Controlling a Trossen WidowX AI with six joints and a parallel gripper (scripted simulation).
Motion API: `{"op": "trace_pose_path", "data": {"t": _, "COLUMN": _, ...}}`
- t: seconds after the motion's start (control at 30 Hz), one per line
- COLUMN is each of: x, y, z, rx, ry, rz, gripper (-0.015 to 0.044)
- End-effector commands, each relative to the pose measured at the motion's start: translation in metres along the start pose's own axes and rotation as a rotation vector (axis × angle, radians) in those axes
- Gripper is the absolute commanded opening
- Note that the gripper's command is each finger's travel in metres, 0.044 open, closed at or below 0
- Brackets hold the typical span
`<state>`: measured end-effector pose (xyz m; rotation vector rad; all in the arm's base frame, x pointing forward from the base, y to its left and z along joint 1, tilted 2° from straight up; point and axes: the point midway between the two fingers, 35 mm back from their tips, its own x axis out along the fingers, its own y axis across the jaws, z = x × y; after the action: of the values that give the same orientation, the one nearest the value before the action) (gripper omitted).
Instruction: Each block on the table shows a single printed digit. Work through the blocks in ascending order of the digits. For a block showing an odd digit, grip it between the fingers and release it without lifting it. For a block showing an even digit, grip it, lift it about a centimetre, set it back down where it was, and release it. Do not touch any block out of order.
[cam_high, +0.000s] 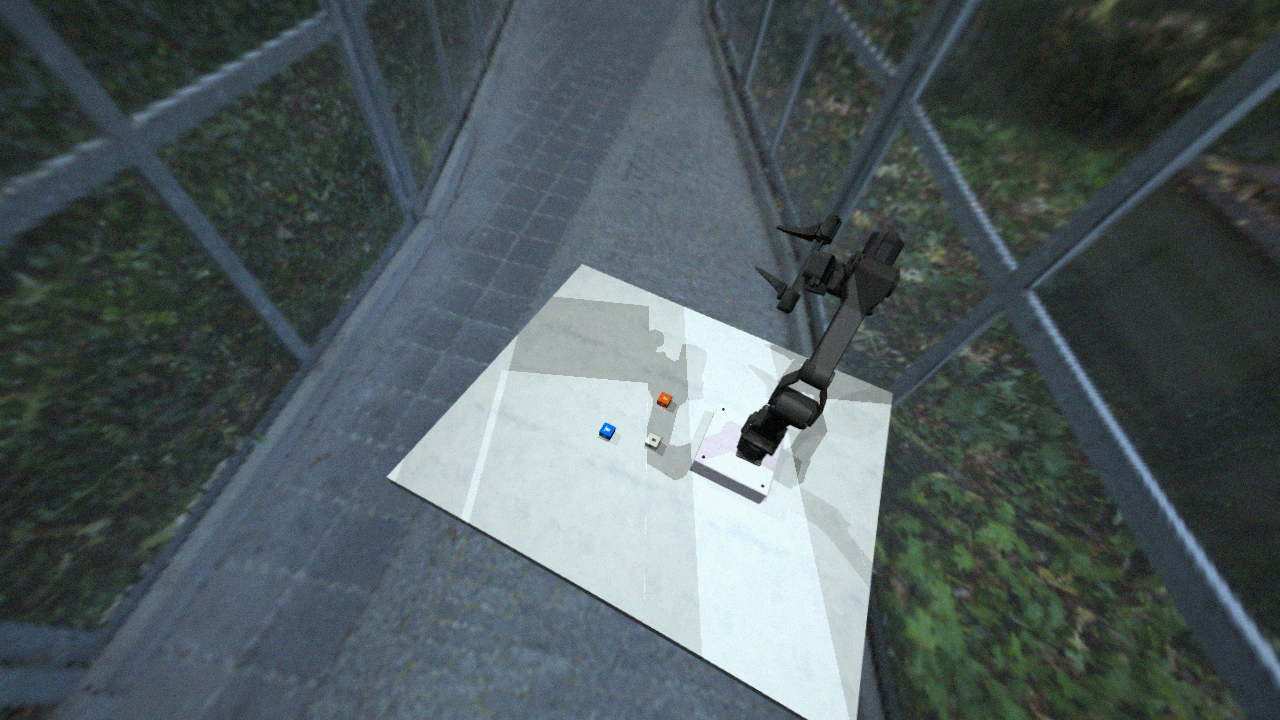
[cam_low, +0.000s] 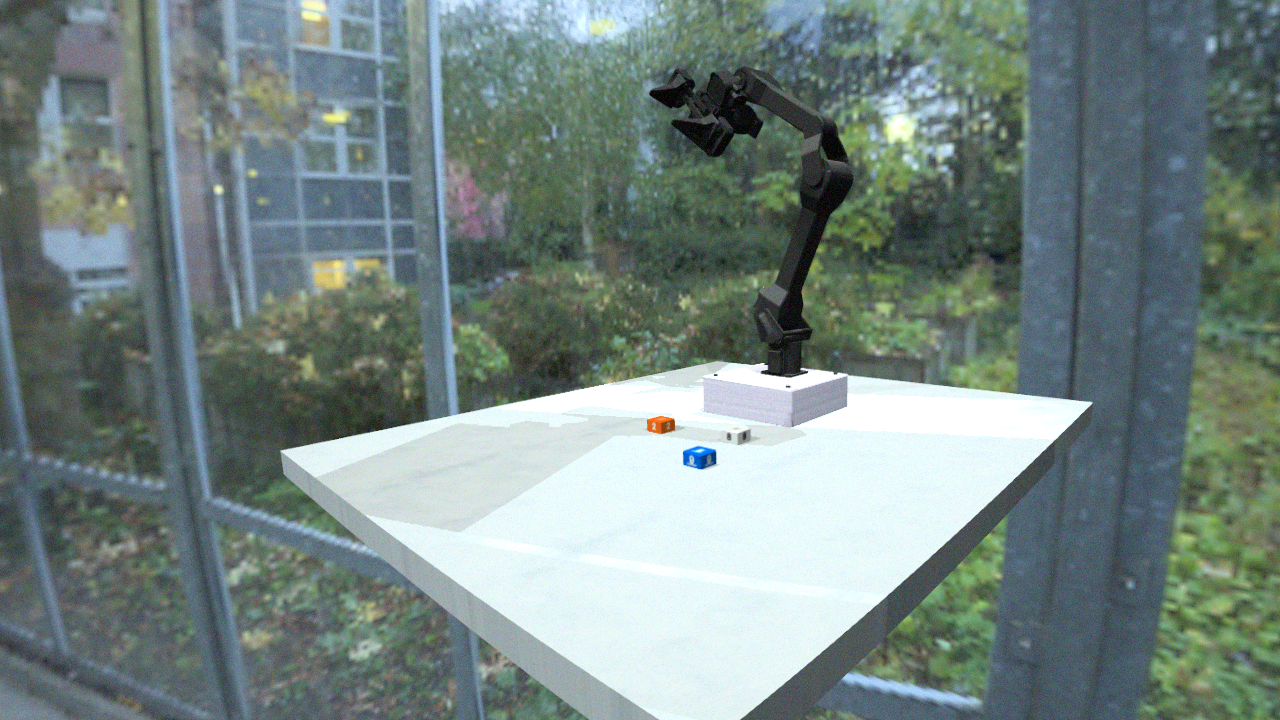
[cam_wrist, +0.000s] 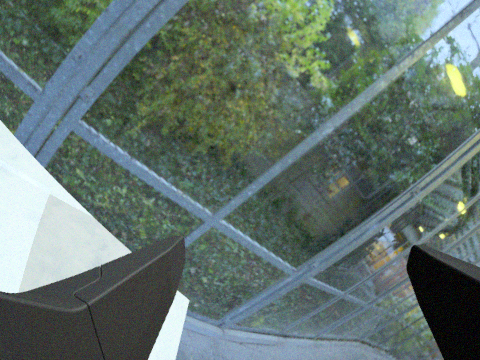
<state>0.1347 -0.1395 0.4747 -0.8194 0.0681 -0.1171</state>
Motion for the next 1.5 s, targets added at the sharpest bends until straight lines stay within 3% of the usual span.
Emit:
{"op": "trace_pose_path", "data": {"t": 0.0, "x": 0.001, "y": 0.001, "z": -0.002, "rx": 0.005, "ry": 0.003, "rz": 0.007, "gripper": 0.0400}}
{"op": "trace_pose_path", "data": {"t": 0.37, "x": 0.065, "y": 0.070, "z": -0.093, "rx": 0.473, "ry": 0.251, "rz": 0.415, "gripper": 0.0400}}
{"op": "trace_pose_path", "data": {"t": 0.77, "x": 0.125, "y": 0.196, "z": -0.159, "rx": 0.754, "ry": 0.788, "rz": 0.753, "gripper": 0.0400}}
{"op": "trace_pose_path", "data": {"t": 1.17, "x": 0.137, "y": 0.323, "z": -0.191, "rx": 0.595, "ry": 1.365, "rz": 0.734, "gripper": 0.0400}}
{"op": "trace_pose_path", "data": {"t": 1.47, "x": 0.136, "y": 0.329, "z": -0.192, "rx": 0.576, "ry": 1.390, "rz": 0.720, "gripper": 0.0400}}
